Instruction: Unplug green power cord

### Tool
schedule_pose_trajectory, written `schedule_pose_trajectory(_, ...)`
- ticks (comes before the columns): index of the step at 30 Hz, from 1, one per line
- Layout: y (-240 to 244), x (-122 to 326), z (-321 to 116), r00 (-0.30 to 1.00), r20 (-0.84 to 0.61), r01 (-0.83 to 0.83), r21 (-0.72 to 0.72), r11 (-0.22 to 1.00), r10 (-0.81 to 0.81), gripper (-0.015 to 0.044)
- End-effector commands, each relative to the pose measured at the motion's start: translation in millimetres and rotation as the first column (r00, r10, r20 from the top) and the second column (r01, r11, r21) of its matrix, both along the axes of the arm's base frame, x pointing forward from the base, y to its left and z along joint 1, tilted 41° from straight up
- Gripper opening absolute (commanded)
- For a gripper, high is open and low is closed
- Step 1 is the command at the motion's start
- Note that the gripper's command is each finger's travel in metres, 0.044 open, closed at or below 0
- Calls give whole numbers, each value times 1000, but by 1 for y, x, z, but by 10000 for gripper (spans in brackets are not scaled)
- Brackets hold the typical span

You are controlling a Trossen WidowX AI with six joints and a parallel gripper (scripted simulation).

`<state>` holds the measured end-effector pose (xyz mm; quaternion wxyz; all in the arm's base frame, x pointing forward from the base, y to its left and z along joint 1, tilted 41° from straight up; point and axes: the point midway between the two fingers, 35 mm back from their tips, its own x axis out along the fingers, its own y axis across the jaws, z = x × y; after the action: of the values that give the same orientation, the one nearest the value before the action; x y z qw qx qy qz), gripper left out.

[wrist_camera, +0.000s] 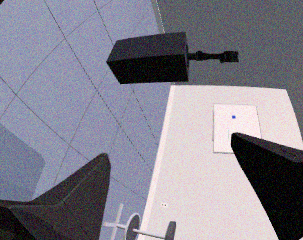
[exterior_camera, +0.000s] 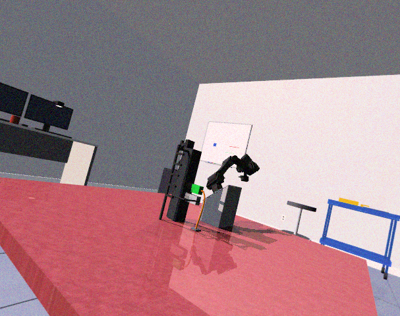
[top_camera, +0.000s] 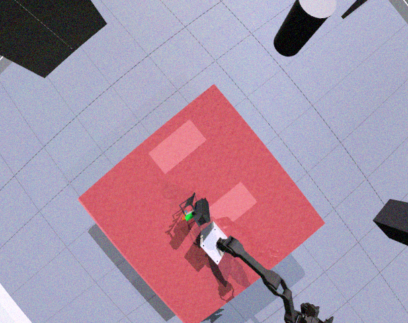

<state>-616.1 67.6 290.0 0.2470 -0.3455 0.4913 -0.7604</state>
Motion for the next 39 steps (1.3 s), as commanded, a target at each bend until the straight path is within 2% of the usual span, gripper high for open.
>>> schedule_pose_trajectory(1,3,0,0,1000,4,6,-3,1000,-6,374)
schedule_pose_trajectory(9,123,6,-17,951,174,276,-115,954,-255,164)
schedule_pose_trajectory(17,243,45,-51,805,397,542,-189,819,-441,160)
schedule_pose_trajectory(24,338,106,-75,642,514,730,-185,658,-569,160)
schedule_pose_trajectory(31,416,175,-105,436,647,883,-176,434,-625,160)
schedule_pose_trajectory(39,493,293,-150,140,798,990,-106,93,-586,160)
